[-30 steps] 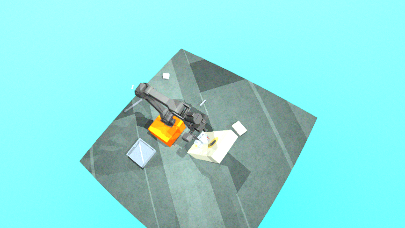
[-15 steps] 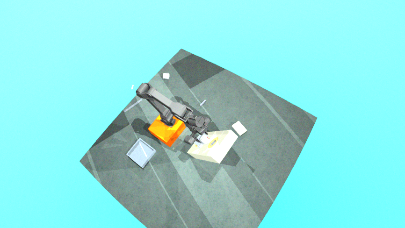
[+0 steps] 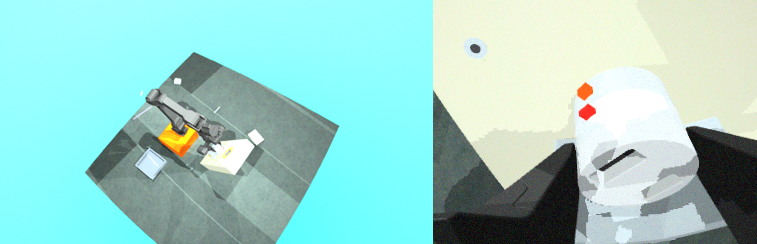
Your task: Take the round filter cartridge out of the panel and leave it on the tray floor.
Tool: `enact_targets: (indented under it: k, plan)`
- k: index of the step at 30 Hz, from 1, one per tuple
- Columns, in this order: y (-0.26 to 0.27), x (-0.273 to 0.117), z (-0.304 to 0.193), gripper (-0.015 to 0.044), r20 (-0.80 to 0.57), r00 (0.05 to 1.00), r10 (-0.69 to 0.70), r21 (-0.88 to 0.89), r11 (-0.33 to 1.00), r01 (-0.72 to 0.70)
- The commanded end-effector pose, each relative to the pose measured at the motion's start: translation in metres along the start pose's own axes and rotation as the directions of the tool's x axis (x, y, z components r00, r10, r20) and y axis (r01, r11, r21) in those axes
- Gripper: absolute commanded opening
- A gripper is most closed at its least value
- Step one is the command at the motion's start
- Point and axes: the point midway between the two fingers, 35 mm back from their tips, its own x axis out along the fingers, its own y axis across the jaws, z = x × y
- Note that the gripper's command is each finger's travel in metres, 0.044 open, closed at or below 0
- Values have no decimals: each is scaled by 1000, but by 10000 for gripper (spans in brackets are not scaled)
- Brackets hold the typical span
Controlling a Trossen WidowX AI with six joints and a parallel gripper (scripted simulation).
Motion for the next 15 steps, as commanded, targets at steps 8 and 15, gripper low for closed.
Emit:
enact_targets:
  k: [8, 15]
  plan:
    - [0, -4, 8, 2, 1, 1000, -1, 0, 1000, 1]
    - [0, -12, 23, 0, 1, 1000, 0, 0, 1000, 0]
